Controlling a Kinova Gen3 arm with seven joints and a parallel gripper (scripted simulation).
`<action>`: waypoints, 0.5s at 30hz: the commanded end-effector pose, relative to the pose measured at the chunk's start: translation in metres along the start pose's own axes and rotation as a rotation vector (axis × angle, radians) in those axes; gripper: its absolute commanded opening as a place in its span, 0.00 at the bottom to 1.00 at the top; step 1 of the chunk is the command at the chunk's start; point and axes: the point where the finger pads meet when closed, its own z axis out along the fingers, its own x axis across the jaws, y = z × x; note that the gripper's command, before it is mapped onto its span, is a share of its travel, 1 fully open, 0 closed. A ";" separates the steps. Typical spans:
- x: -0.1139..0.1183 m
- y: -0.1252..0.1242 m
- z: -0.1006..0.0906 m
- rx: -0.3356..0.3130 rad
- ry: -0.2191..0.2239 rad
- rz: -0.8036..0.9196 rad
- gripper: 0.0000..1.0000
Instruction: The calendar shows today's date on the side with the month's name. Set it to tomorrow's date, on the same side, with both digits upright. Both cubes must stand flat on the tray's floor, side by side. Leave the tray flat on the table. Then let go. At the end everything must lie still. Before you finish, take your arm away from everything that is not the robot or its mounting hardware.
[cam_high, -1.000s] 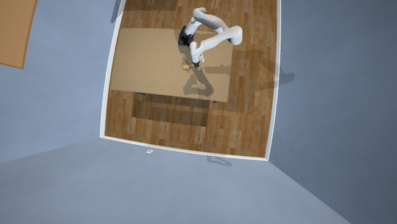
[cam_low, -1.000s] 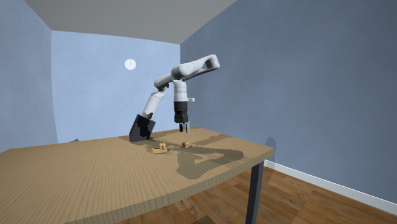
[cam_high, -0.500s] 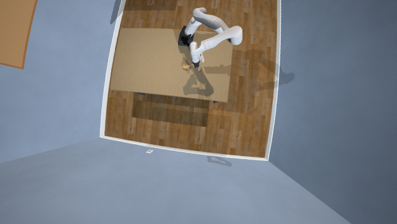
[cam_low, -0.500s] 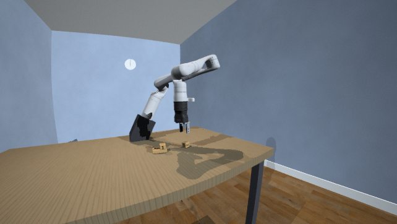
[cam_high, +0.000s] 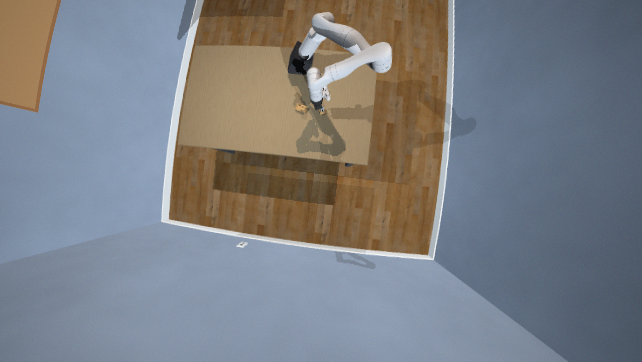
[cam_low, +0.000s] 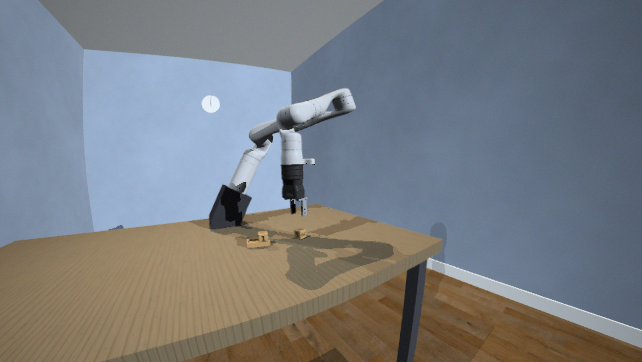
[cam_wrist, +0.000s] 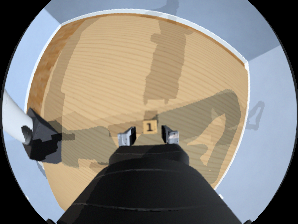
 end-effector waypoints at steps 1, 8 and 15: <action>0.000 0.000 0.001 0.000 -0.001 0.001 0.90; 0.000 0.000 0.009 0.000 -0.001 0.001 0.90; 0.000 0.000 0.015 0.000 -0.001 0.001 0.90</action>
